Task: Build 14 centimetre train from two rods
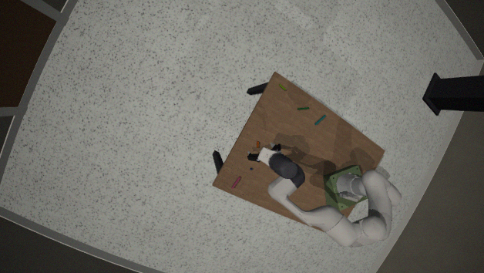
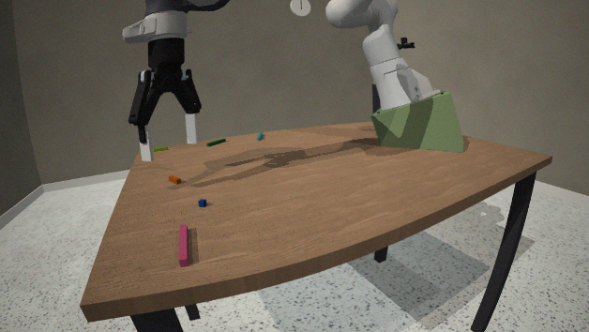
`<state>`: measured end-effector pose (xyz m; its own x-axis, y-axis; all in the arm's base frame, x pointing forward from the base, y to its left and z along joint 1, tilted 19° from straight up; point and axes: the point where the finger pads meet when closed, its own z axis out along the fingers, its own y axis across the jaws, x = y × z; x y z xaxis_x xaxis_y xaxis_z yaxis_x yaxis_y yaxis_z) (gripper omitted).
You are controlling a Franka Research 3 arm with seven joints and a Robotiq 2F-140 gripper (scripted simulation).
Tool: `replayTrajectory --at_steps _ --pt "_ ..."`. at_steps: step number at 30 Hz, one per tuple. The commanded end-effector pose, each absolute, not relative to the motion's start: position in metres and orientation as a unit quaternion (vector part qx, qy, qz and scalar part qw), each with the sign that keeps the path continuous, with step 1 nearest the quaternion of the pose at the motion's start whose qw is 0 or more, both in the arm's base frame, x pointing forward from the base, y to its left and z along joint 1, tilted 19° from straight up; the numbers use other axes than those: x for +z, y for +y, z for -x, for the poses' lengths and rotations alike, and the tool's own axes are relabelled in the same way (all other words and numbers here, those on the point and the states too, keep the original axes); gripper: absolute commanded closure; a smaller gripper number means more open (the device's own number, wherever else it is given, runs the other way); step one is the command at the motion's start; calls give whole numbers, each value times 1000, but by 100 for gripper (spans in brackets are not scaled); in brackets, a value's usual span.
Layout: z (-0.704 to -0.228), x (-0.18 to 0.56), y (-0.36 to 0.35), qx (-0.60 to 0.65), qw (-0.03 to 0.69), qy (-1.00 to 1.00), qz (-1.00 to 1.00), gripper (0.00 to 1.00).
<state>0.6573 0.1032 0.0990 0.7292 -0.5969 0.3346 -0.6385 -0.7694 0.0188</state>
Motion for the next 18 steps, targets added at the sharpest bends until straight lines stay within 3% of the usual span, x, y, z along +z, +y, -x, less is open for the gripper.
replayTrajectory --at_steps 1,18 --pt "-655 98 109 156 55 -410 -897 0" --pt "-652 94 119 162 33 -528 -833 0"
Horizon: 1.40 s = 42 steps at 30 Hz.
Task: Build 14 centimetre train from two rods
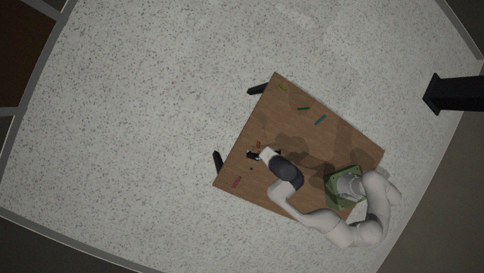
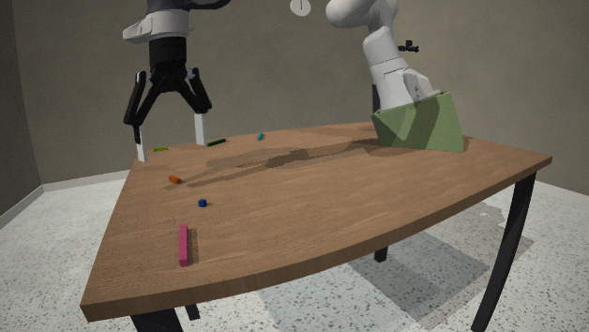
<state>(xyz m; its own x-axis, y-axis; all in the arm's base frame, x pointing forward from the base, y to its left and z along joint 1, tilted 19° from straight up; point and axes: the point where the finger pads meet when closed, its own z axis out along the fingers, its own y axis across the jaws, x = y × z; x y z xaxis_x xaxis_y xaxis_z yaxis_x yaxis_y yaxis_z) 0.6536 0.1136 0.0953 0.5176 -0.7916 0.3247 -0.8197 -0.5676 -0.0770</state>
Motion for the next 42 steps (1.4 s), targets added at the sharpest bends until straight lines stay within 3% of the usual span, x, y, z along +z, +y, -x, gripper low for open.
replayTrajectory --at_steps 1,42 --pt "-652 94 119 162 32 -535 -829 0" --pt "-643 86 142 164 -21 -770 -616 0"
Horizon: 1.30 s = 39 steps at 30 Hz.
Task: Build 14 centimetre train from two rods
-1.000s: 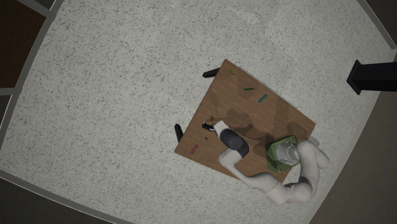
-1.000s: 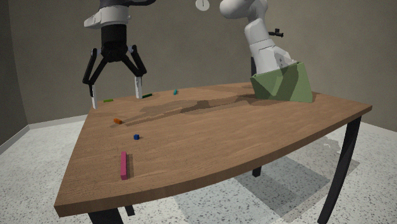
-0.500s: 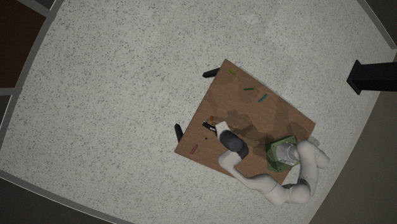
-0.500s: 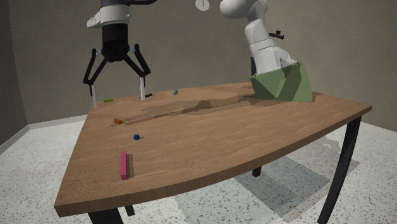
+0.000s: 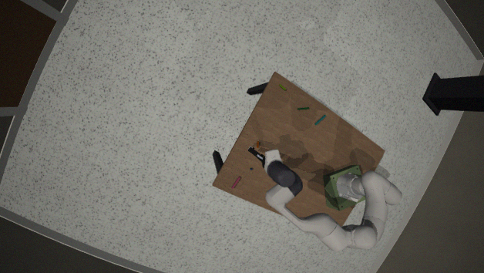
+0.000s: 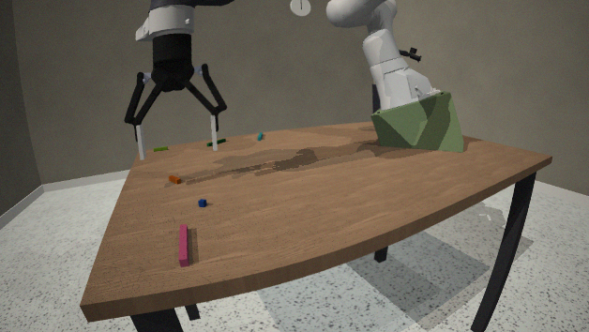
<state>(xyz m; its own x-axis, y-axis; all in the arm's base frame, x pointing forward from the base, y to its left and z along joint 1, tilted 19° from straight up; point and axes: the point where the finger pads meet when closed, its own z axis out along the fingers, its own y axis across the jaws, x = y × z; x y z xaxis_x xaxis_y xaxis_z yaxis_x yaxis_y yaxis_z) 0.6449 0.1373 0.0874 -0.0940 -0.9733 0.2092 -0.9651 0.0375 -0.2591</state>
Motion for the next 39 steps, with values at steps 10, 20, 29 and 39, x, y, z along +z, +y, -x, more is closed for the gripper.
replayTrajectory --at_steps 10,20,29,39 --pt "-641 85 148 -163 34 815 556 0" --pt "-639 83 153 -160 47 856 490 0" --pt "-637 82 158 -156 58 887 430 0" --pt "-635 80 163 -152 70 918 360 0"
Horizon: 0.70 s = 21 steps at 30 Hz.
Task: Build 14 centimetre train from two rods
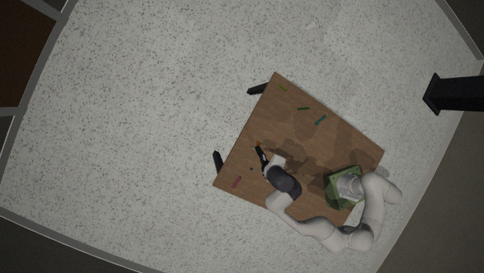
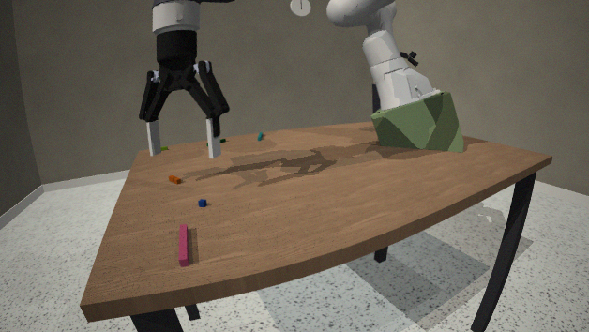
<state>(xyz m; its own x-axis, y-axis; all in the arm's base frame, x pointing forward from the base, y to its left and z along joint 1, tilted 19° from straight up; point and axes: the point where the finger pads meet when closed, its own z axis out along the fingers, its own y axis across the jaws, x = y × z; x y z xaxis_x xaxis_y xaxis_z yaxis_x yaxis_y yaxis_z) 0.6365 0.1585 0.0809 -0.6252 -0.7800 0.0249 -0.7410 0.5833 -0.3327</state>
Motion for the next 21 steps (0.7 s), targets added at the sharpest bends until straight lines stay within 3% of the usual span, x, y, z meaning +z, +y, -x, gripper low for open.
replayTrajectory --at_steps 1,21 --pt "-635 80 164 -151 71 921 352 0" --pt "-631 77 174 -139 94 963 209 0"
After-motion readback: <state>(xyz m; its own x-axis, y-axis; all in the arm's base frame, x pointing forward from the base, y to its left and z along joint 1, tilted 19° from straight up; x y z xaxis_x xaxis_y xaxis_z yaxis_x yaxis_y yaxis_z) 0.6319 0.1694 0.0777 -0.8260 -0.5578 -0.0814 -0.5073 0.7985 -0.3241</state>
